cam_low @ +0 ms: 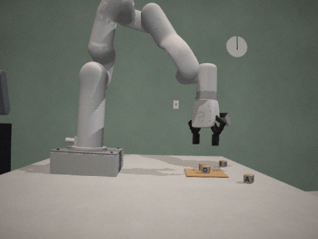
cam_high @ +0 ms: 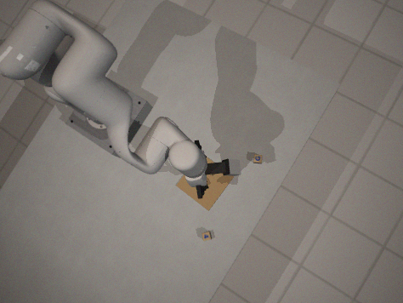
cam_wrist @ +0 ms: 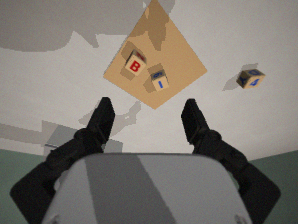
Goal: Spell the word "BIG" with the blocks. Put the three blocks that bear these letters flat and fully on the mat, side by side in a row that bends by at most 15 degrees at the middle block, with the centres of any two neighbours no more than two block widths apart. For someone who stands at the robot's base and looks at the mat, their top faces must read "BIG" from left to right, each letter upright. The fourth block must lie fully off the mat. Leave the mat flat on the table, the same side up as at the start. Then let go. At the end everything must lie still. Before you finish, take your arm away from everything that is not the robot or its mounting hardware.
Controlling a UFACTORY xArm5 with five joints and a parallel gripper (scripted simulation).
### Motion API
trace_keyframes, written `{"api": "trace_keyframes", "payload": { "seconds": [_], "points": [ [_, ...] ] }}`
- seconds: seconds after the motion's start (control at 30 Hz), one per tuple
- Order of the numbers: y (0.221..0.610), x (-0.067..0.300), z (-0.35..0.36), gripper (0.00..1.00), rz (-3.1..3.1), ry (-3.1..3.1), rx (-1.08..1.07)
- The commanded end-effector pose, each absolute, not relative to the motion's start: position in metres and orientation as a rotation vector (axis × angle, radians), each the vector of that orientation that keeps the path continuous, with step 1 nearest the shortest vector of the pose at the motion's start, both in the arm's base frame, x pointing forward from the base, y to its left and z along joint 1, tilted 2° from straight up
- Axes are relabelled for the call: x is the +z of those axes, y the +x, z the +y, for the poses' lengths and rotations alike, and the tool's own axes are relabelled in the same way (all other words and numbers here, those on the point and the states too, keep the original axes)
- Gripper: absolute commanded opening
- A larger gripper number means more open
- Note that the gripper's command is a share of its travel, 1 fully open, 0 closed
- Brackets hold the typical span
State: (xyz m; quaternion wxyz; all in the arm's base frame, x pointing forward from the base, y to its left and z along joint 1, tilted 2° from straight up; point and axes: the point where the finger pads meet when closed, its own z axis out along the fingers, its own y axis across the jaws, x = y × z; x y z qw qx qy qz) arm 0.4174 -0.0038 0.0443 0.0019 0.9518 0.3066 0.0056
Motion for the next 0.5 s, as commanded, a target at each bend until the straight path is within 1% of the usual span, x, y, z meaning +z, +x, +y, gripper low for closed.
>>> {"api": "trace_keyframes", "payload": {
  "seconds": [0.0, 0.33, 0.4, 0.47],
  "points": [
    [0.4185, 0.0449, -0.0073, 1.00, 0.752, 3.046, 0.023],
    [0.4182, 0.0437, -0.0142, 1.00, 0.336, 3.121, 0.023],
    [0.4182, 0.0437, -0.0142, 1.00, 0.336, 3.121, 0.023],
    [0.4180, 0.0433, -0.0167, 1.00, 0.184, 3.135, 0.022]
  ]
}}
